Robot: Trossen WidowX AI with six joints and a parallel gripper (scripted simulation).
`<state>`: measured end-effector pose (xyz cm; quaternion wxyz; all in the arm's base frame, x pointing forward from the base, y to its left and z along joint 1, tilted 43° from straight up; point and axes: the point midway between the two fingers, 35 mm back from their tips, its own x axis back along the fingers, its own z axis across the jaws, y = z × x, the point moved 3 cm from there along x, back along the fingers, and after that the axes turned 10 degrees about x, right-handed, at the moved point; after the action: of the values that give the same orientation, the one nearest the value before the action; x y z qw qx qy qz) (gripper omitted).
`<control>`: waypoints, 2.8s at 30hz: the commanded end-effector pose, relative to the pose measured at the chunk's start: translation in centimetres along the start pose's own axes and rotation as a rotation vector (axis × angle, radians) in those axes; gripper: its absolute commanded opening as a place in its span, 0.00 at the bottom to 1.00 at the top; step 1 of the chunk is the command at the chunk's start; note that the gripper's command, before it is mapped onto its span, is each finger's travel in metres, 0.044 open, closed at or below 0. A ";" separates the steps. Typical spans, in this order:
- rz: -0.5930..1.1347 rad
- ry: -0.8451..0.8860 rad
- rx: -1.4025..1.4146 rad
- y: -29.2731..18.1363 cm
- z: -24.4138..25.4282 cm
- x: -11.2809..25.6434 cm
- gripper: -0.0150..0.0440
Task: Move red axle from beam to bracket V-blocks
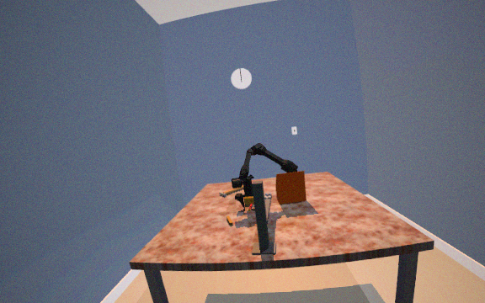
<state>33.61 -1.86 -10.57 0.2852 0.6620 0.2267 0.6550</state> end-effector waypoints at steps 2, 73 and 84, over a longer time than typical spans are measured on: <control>0.000 0.000 -0.001 0.0 0.0 0.0 0.82; 0.015 -0.003 0.013 -11.7 -11.8 14.0 0.25; 0.014 -0.003 0.011 -11.7 -11.7 13.4 0.25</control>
<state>23.43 16.96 -8.56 0.2753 0.6657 0.2261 0.6557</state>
